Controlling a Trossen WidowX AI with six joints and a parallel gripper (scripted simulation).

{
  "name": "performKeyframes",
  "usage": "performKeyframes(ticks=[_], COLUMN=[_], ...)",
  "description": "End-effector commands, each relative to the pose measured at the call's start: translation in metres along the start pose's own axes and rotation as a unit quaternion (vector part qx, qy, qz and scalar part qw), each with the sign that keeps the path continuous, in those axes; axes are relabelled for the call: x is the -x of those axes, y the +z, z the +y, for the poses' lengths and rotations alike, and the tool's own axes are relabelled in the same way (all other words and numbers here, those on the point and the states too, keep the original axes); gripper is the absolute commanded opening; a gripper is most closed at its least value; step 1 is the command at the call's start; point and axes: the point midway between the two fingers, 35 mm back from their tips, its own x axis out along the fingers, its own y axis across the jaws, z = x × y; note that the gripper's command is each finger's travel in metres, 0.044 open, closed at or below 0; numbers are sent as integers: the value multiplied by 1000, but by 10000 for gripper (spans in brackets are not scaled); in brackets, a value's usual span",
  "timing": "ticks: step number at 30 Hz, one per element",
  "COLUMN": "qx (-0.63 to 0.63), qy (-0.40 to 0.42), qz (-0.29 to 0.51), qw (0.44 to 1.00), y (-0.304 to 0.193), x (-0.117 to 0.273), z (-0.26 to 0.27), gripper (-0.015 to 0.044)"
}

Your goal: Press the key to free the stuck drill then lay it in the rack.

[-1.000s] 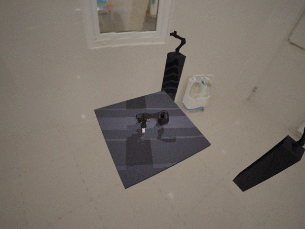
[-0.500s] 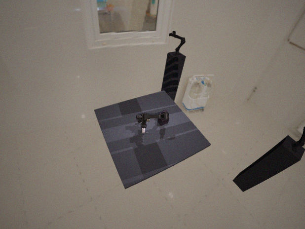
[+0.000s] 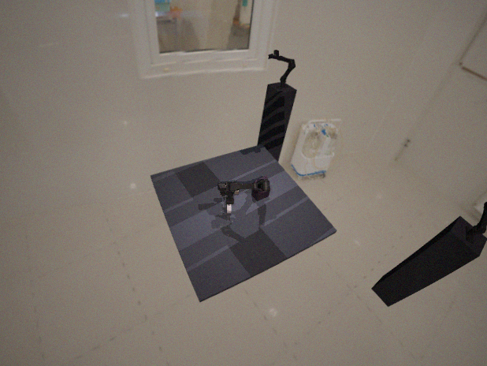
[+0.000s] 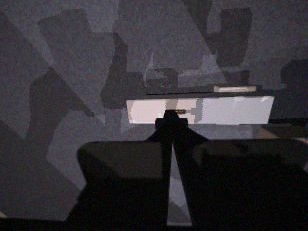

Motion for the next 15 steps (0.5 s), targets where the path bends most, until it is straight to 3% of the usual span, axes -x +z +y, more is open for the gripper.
performKeyframes(ticks=[1,15], qx=[7,7], qy=[-4,-4], qz=[23,23], qw=[1000,1000], y=[-8,-9], x=[-21,-26], z=[3,3], gripper=[0,0])
